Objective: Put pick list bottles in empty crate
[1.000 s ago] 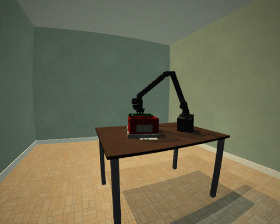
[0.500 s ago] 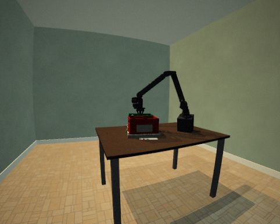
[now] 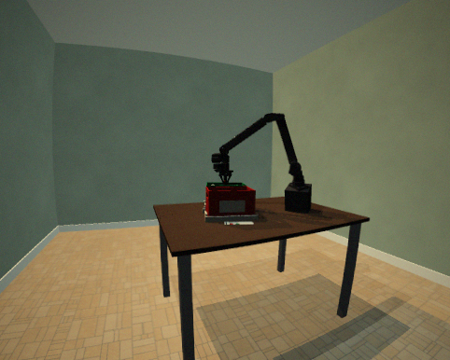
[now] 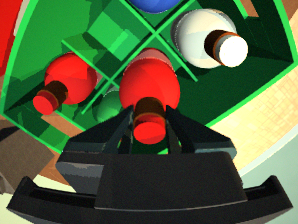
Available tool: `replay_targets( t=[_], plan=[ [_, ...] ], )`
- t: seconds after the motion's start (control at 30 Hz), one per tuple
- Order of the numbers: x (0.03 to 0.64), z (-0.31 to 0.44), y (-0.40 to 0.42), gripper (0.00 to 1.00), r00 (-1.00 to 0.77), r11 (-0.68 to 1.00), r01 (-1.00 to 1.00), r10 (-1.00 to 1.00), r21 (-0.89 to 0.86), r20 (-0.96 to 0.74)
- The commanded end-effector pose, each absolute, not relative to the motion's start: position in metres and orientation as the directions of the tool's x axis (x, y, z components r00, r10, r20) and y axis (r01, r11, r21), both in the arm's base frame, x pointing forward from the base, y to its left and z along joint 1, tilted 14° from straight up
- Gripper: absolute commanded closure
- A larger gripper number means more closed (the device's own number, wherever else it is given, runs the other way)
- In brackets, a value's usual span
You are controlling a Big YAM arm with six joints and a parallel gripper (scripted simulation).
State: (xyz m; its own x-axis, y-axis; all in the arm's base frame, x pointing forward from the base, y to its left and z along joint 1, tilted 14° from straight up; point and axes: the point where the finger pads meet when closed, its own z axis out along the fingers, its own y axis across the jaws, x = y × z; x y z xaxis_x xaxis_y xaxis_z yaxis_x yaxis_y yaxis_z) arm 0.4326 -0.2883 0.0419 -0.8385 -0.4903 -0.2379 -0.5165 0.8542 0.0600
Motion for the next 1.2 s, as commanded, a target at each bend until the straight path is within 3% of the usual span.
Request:
replay_targets(
  t=[0.0,1.17],
  plan=[
    [0.436,0.099,-0.318,1.00,-0.834,0.867,-0.498,-0.485,-0.018,-0.262],
    [0.424,0.151,-0.325,1.00,-0.834,0.867,-0.498,-0.486,-0.021,-0.261]
  ],
)
